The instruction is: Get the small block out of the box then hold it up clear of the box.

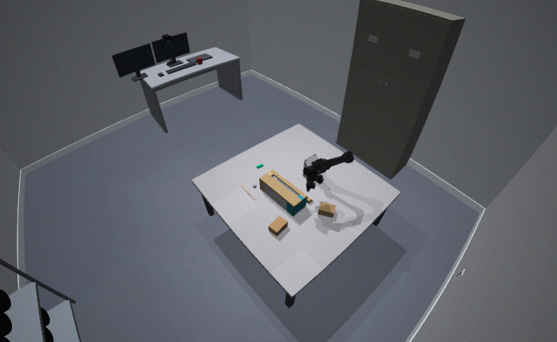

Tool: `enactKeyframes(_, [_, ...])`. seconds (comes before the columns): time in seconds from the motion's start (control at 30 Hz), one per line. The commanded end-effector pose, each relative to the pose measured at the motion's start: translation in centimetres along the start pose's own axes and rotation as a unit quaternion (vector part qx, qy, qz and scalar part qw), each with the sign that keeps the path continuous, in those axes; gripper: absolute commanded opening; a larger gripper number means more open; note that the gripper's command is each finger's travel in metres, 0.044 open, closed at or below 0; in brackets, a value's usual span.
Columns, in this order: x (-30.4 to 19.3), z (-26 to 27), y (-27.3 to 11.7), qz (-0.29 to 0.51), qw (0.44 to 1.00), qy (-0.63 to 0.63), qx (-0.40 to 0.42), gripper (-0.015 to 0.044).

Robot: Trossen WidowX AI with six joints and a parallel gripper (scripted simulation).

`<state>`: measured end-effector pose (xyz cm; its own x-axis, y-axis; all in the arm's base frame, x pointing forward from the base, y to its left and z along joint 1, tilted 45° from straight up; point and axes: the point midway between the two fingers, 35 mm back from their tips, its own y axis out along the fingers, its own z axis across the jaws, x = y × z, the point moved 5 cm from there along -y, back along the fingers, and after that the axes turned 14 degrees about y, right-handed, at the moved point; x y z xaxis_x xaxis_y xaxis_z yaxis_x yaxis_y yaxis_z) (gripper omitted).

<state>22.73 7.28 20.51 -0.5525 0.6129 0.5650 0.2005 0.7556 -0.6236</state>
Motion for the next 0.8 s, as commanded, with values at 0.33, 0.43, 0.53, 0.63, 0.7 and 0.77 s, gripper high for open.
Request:
enactKeyframes(0.33, [1.5,1.6,0.0,0.045,0.893,-0.447,-0.015,0.0285])
enactKeyframes(0.43, [1.5,1.6,0.0,0.045,0.893,-0.447,-0.015,0.0285])
enactKeyframes(0.53, [1.5,1.7,0.8,0.045,0.893,-0.447,-0.012,0.0285])
enactKeyframes(0.63, [1.6,2.5,4.1,0.046,0.893,-0.448,-0.006,0.0285])
enactKeyframes(0.7, [1.9,3.3,6.3,0.046,0.892,-0.449,-0.009,0.0285])
enactKeyframes(0.77, [2.5,4.2,8.2,0.045,0.893,-0.448,-0.015,0.0285])
